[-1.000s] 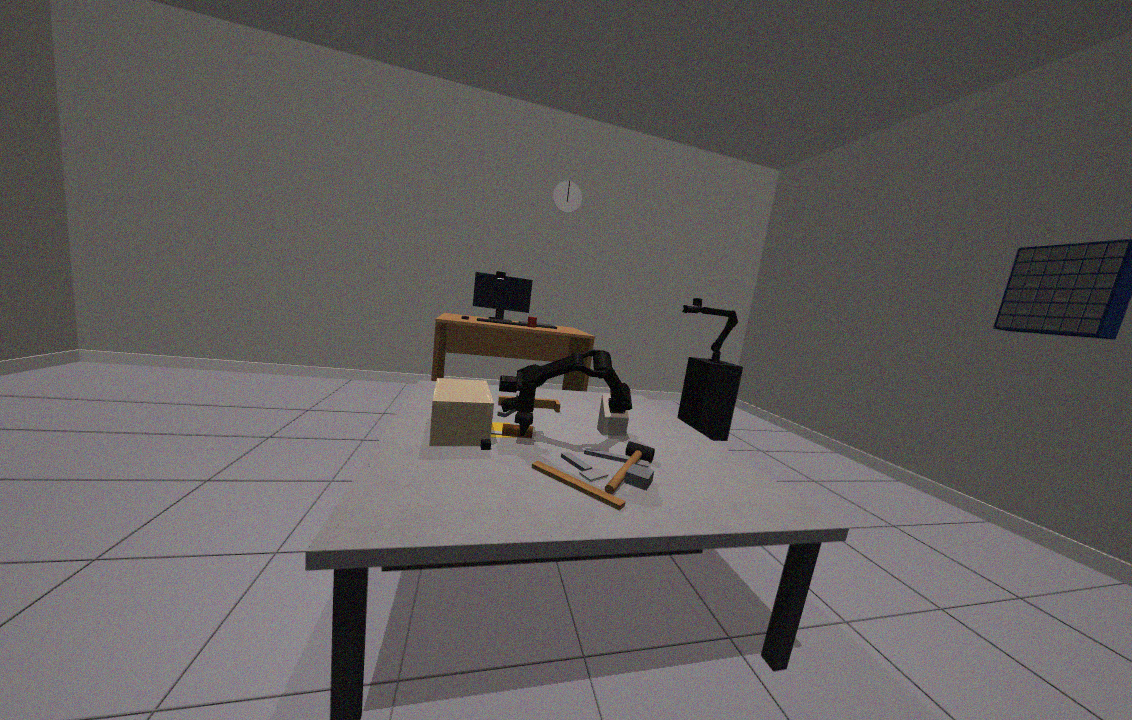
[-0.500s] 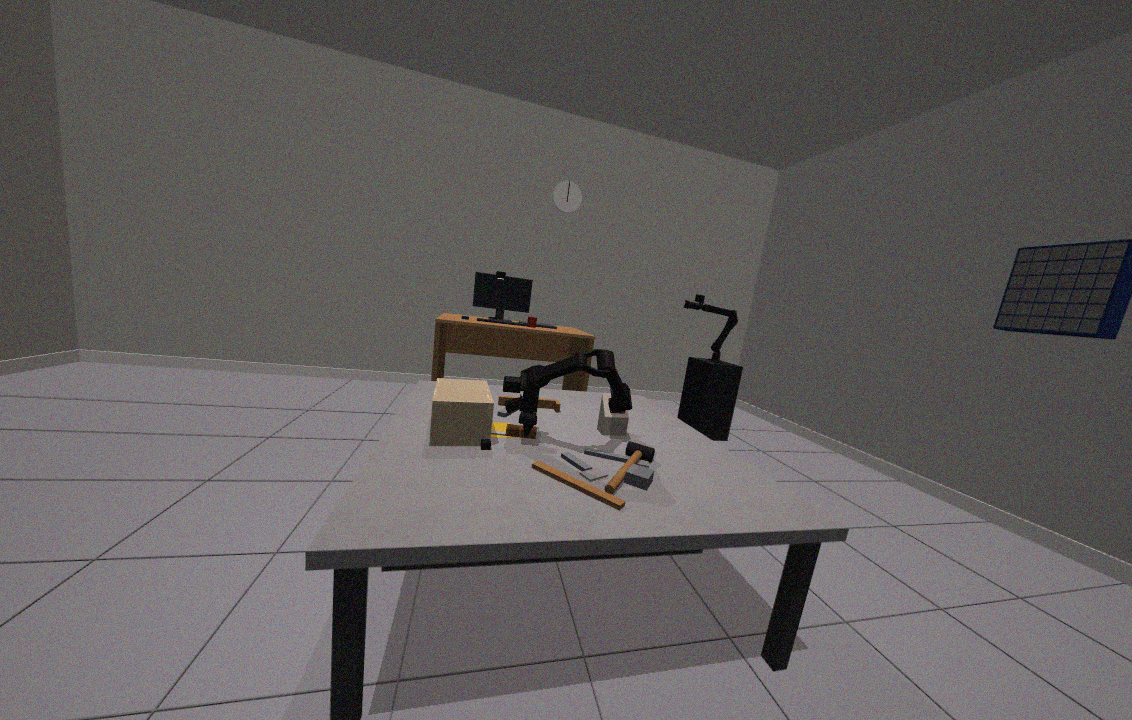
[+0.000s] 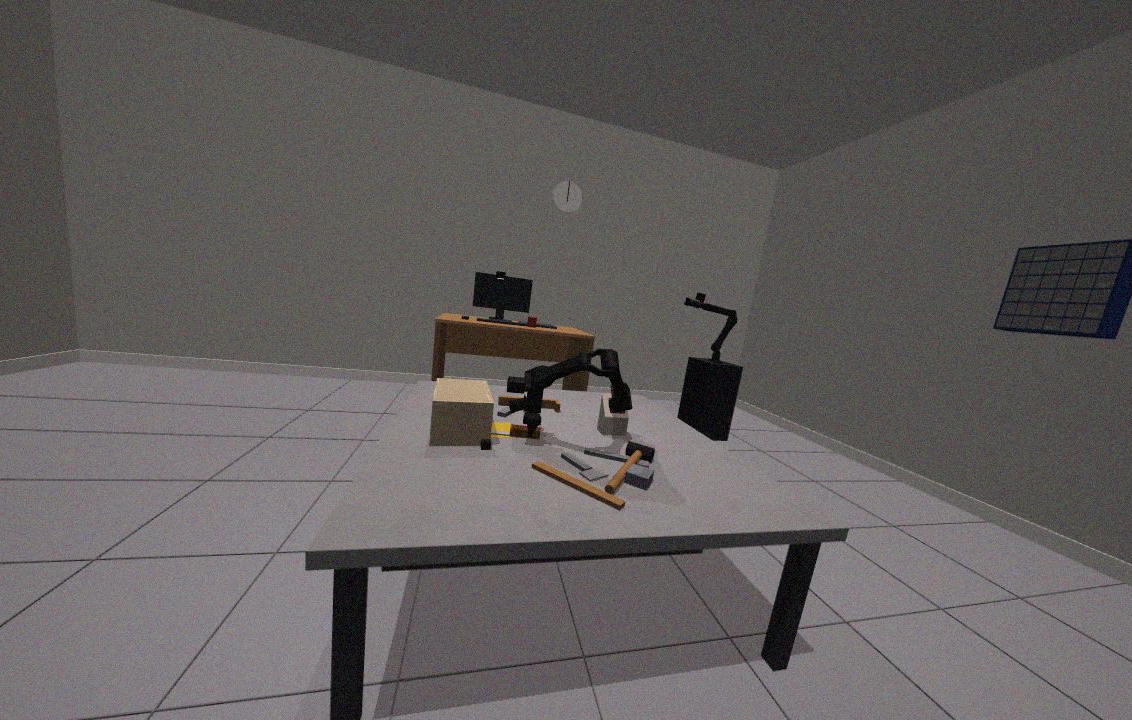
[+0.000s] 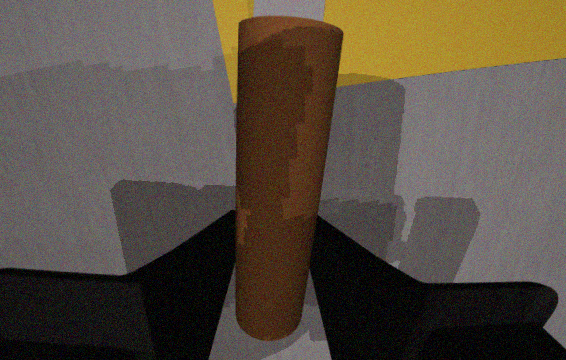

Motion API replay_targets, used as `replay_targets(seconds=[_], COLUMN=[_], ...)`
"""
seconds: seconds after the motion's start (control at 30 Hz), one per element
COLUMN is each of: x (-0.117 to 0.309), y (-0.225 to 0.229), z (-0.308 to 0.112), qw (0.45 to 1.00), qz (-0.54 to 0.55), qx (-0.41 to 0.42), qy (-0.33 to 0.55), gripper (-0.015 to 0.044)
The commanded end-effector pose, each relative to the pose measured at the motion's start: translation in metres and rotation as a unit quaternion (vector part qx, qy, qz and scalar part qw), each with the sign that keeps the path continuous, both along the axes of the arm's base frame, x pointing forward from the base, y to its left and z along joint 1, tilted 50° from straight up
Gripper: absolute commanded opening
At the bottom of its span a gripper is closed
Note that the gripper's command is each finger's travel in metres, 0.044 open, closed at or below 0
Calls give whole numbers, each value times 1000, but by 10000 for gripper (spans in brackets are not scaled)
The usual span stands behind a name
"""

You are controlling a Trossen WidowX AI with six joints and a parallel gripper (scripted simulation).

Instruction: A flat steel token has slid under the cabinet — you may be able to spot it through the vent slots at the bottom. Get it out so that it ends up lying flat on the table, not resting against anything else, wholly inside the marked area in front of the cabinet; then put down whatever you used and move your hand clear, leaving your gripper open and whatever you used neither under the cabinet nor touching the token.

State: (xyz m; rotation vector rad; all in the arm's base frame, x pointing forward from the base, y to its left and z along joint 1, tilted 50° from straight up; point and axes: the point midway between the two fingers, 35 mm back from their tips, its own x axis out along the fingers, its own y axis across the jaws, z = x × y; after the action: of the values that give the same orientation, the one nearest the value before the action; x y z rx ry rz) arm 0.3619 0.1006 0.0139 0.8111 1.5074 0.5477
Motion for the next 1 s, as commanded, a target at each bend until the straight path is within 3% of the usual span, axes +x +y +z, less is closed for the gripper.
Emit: replay_targets(seconds=[0.0,0.97], x=[-8,-37], y=[2,6], z=[0,4], qw=[1000,1000], qz=[0,0], qx=[0,0], qy=[5,6], gripper=[0,0])
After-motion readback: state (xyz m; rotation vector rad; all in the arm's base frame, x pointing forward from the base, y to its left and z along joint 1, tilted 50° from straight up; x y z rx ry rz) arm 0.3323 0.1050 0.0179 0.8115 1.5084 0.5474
